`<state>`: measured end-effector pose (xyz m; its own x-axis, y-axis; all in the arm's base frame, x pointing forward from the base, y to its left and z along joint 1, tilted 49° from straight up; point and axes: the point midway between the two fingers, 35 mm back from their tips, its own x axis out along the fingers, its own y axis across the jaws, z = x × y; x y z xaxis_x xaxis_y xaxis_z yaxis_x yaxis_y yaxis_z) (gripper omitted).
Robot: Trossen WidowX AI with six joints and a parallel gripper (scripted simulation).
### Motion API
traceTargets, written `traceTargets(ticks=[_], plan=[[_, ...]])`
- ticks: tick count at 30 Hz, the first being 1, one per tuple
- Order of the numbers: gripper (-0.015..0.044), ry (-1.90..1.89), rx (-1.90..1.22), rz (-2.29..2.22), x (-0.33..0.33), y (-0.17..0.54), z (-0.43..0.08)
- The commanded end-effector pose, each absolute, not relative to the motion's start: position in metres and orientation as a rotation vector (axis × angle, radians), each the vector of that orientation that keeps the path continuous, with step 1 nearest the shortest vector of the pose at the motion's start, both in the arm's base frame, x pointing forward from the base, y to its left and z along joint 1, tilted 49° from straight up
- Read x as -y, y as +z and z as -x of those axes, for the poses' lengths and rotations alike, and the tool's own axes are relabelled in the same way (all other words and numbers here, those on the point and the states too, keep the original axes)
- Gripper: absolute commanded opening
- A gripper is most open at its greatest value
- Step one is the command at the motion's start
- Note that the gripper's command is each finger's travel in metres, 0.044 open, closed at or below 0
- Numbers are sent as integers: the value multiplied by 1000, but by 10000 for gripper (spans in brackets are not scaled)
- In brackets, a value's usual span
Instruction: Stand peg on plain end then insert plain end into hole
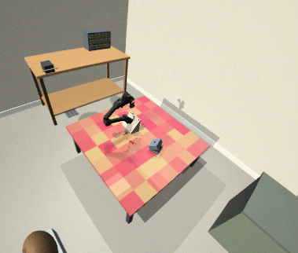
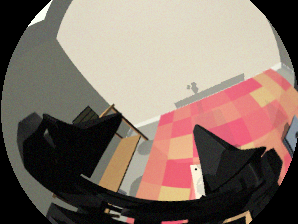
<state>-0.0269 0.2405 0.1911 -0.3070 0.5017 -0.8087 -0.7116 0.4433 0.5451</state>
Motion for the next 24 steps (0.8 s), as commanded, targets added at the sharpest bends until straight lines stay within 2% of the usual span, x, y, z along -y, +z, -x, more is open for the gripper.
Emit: traceTargets(ticks=[1, 12, 24], plan=[[440, 1124, -1404, 209, -244, 180, 1], [440, 772, -1293, 280, -230, 151, -93], [440, 375, -1251, 414, -170, 125, -186]])
